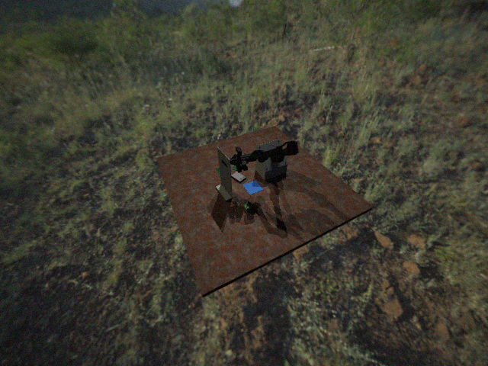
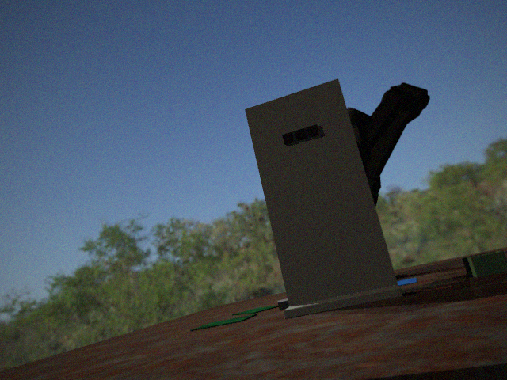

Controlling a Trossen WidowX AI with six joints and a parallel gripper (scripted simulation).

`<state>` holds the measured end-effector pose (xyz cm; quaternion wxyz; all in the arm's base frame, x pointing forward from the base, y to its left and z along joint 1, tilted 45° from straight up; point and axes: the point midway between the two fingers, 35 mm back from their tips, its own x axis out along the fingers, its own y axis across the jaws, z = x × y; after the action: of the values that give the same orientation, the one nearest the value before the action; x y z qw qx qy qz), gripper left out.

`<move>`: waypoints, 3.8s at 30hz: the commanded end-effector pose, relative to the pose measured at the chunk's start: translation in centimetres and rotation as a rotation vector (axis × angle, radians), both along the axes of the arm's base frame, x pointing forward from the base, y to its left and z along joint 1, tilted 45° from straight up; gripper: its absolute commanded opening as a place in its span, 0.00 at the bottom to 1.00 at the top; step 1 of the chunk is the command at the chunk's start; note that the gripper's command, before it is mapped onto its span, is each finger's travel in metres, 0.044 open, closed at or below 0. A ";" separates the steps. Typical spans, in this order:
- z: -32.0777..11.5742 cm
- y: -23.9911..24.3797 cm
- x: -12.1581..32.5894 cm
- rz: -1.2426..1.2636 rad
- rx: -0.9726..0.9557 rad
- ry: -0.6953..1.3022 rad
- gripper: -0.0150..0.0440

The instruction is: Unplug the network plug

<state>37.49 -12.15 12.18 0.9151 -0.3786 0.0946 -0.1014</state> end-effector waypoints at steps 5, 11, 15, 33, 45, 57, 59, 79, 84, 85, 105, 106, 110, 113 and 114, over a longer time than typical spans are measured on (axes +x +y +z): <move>-0.2 -0.1 -0.1 -0.006 0.005 0.004 0.25; -0.1 0.0 -0.5 -0.006 0.005 0.004 0.25; -0.1 0.1 -0.7 -0.006 0.005 0.004 0.25; -0.2 0.1 -1.9 -0.006 0.005 0.005 0.25; -0.5 0.1 -2.6 -0.006 0.005 0.005 0.25; -0.7 0.0 -3.3 -0.006 0.005 0.006 0.25; -0.7 0.0 -3.5 -0.006 0.005 0.006 0.25; -1.0 -0.1 -4.7 -0.006 0.005 0.007 0.25; -1.1 -0.1 -5.0 -0.006 0.005 0.007 0.25; -1.1 -0.1 -5.1 -0.006 0.005 0.007 0.25; -1.4 -0.2 -6.4 -0.006 0.005 0.008 0.25; -1.4 -0.2 -6.5 -0.006 0.005 0.008 0.25; -1.4 -0.4 -6.3 -0.008 0.010 0.010 0.25; -1.0 -0.8 -6.5 -0.008 0.009 0.010 0.25; -0.9 -0.9 -6.6 -0.008 0.009 0.010 0.25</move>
<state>30.98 -12.71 10.56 0.9170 -0.3708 0.1075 -0.1003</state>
